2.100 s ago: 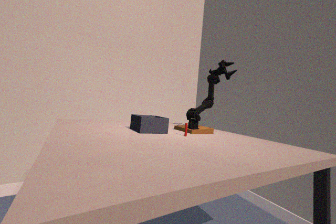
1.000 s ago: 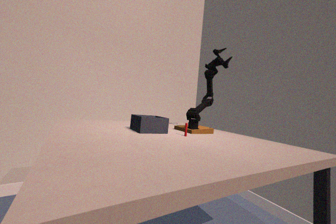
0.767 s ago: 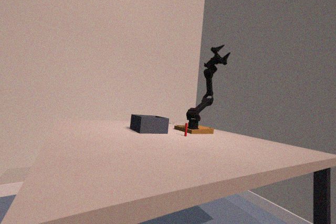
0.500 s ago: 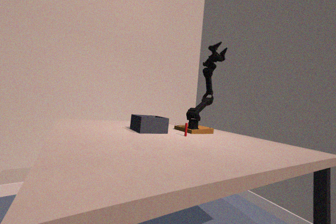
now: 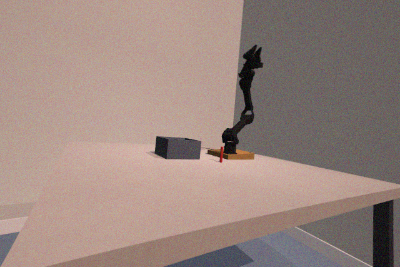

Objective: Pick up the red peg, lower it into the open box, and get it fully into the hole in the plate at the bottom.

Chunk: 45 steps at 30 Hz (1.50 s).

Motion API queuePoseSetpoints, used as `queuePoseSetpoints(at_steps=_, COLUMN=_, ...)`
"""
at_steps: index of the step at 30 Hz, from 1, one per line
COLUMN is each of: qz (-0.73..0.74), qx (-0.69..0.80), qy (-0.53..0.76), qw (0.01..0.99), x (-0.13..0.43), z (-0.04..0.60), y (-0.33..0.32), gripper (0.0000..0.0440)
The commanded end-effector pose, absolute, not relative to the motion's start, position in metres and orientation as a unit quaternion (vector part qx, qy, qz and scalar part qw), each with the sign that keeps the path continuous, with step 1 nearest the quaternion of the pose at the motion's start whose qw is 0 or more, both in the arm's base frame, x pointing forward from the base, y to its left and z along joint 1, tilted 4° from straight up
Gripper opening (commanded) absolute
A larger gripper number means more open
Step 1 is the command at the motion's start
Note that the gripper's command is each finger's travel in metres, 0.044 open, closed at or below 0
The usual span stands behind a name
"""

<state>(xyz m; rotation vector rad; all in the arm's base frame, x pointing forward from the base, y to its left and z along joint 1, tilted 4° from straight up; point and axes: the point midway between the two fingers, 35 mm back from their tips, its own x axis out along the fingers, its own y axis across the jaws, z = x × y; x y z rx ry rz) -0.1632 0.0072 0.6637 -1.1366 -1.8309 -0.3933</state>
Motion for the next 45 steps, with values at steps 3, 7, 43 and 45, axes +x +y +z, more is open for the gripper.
queuePoseSetpoints(at_steps=3, qz=-0.087, qx=-0.446, qy=-0.713, qw=0.535, x=-0.120, z=0.666, y=0.022, gripper=0.0440)
queuePoseSetpoints(at_steps=7, qz=-0.044, qx=-0.431, qy=-0.688, qw=0.582, x=-0.095, z=0.665, y=0.029, gripper=0.0440)
queuePoseSetpoints(at_steps=43, qz=0.219, qx=-0.211, qy=-0.301, qw=0.904, x=0.126, z=0.564, y=0.087, gripper=0.0440)
queuePoseSetpoints(at_steps=45, qz=0.224, qx=-0.196, qy=-0.272, qw=0.915, x=0.137, z=0.554, y=0.089, gripper=0.0440)
